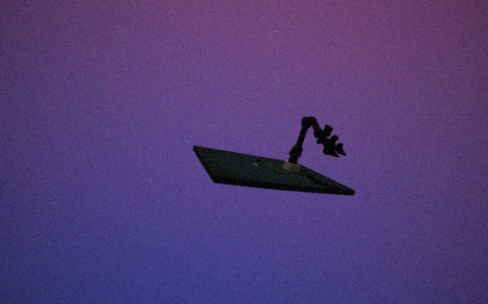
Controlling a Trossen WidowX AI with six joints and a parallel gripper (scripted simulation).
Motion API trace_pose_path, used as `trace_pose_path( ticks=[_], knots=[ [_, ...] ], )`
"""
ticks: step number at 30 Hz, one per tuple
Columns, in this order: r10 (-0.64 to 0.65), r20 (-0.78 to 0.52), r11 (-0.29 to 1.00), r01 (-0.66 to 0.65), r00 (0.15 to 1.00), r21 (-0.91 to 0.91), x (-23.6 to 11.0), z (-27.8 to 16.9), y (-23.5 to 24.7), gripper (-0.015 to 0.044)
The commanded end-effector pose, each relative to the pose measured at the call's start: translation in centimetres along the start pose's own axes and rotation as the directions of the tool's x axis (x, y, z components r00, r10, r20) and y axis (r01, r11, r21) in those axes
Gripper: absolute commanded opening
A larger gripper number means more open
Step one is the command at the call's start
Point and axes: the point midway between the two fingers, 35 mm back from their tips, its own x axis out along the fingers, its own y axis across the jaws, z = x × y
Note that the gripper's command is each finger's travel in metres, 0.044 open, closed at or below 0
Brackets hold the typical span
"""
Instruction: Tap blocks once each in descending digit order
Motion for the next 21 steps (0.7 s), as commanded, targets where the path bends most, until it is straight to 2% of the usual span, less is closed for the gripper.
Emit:
trace_pose_path(
  ticks=[1, 6, 12, 17, 21],
  knots=[
    [-0.161, -0.05, 0.986, 0.163, 0.986, 0.029, -3.1, -1.1, -6.8, 0.04],
    [-0.359, -0.141, 0.925, 0.372, 0.923, 0.078, -8.8, -3.6, -15.2, 0.04],
    [-0.542, -0.276, 0.797, 0.59, 0.794, 0.131, -17.7, -7.6, -22.9, 0.04],
    [-0.635, -0.404, 0.656, 0.736, 0.659, 0.17, -26.3, -11.6, -27.0, 0.04],
    [-0.664, -0.512, 0.526, 0.827, 0.545, 0.198, -33.6, -15.3, -28.4, 0.04]
  ],
)
